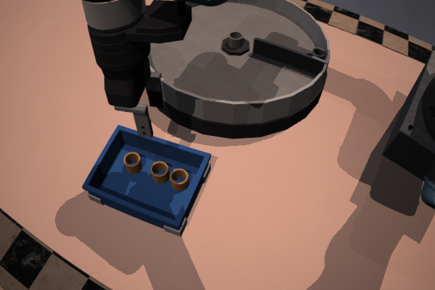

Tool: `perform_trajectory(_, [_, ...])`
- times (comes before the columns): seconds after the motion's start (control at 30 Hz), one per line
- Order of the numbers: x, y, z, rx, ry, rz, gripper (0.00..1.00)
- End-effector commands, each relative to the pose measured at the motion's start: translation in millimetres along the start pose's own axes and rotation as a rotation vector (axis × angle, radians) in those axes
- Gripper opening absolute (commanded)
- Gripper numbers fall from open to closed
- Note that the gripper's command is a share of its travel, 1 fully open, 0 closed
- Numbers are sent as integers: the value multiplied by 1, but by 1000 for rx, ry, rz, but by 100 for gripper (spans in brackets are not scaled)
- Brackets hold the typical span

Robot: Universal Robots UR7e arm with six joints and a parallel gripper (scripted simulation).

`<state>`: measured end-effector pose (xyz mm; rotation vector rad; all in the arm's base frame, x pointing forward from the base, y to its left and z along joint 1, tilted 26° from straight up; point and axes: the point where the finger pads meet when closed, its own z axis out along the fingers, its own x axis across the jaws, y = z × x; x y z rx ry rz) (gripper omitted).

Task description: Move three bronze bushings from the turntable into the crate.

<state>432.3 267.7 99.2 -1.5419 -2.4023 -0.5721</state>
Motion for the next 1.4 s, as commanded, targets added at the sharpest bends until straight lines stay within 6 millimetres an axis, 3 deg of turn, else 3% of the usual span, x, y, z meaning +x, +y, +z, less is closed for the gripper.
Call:
perform_trajectory(0.0, [0, 0, 0, -1, 0, 0, 100])
perform_trajectory(0.47, [0, 0, 0, -1, 0, 0, 100])
perform_trajectory(0.63, [7, 7, -16, -1, 0, 131, 100])
perform_trajectory(1.03, [7, 7, -16, -1, 0, 131, 100])
perform_trajectory(1.2, [14, 14, -31, -1, 0, 261, 100])
perform_trajectory(1.37, [14, 14, -31, -1, 0, 261, 100])
